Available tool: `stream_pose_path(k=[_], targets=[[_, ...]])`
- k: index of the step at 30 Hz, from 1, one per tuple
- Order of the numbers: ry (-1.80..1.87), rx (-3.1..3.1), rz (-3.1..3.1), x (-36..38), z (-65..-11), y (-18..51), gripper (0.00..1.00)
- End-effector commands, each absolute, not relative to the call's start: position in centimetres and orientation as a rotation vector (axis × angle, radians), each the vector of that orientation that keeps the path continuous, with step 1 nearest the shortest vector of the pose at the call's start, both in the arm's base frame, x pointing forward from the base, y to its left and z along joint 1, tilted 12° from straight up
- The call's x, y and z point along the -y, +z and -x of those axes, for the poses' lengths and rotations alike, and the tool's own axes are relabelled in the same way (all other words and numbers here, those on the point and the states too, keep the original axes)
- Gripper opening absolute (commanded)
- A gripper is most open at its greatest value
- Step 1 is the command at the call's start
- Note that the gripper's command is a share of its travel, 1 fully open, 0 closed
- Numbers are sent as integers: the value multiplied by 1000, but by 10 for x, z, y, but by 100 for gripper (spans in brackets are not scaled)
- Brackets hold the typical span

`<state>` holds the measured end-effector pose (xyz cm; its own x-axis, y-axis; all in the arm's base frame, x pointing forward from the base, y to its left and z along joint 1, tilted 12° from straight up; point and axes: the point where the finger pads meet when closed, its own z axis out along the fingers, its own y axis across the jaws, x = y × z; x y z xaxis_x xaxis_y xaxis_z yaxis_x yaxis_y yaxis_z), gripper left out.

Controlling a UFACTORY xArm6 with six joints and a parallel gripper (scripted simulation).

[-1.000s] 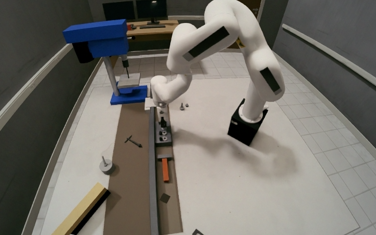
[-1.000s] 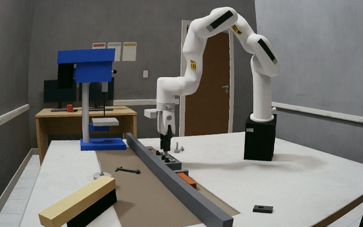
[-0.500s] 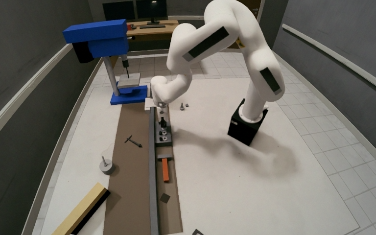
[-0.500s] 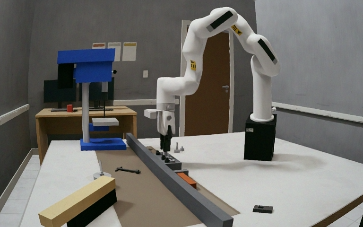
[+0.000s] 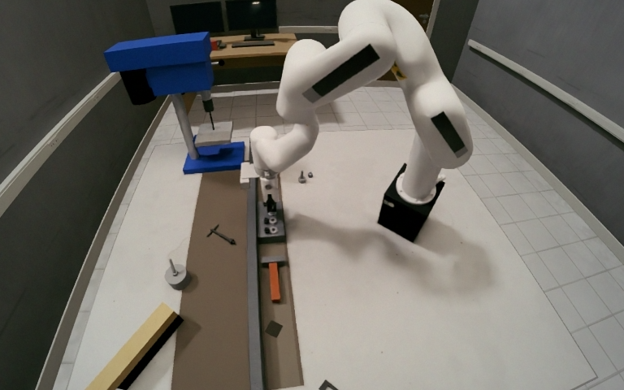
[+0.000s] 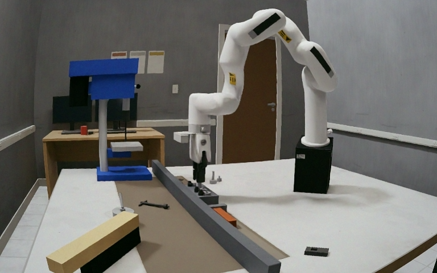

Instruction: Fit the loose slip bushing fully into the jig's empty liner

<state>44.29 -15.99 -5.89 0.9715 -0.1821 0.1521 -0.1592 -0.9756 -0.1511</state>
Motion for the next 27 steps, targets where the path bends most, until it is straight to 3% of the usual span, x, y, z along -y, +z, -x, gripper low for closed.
stream_pose_path(k=[1,27], targets=[[-254,-260,2982,161,-444,-58,26],[-254,-260,2983,160,-445,-62,26]])
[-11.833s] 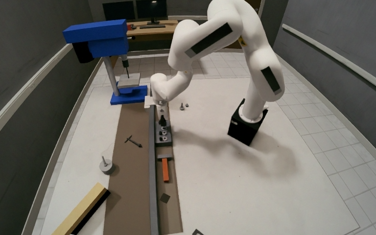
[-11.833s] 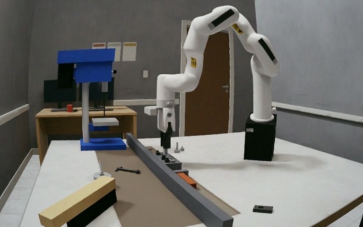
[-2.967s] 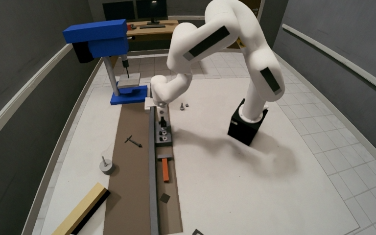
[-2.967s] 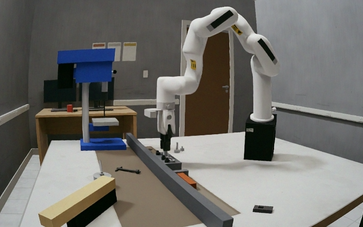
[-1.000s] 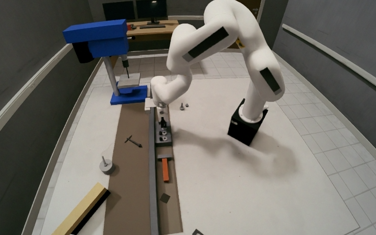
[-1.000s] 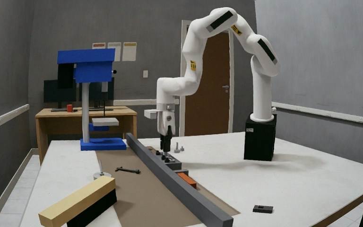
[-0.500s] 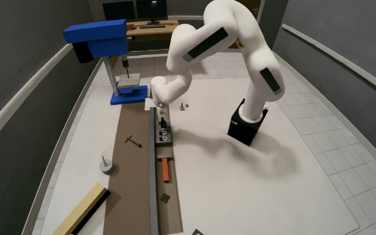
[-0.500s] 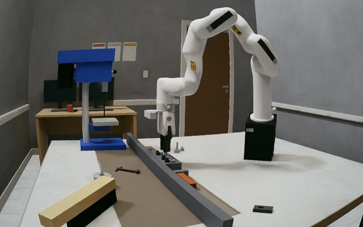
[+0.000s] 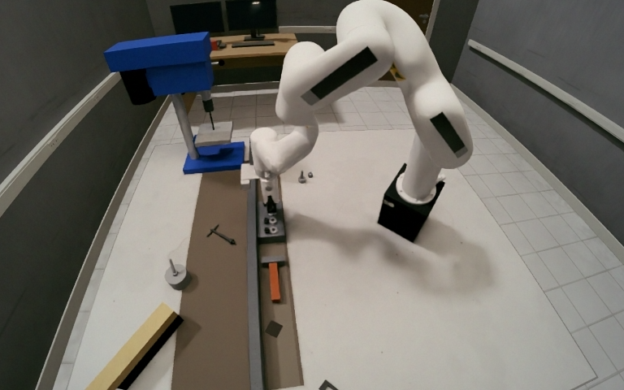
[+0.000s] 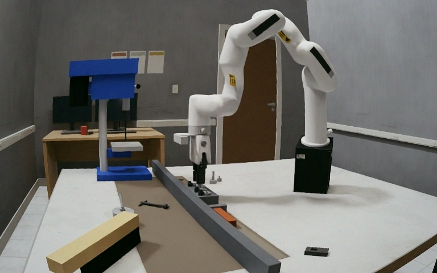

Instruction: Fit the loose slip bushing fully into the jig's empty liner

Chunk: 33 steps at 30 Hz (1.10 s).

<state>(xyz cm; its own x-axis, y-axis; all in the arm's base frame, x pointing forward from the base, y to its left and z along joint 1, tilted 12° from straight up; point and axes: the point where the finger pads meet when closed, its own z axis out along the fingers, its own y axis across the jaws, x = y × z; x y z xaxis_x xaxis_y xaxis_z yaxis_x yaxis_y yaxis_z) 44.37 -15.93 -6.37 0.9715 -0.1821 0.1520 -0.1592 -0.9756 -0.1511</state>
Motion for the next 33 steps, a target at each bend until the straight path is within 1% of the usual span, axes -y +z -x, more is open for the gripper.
stream_pose_path(k=[1,33], targets=[[-254,-260,2983,160,-445,-62,26],[-254,-260,2982,159,-446,-67,26]])
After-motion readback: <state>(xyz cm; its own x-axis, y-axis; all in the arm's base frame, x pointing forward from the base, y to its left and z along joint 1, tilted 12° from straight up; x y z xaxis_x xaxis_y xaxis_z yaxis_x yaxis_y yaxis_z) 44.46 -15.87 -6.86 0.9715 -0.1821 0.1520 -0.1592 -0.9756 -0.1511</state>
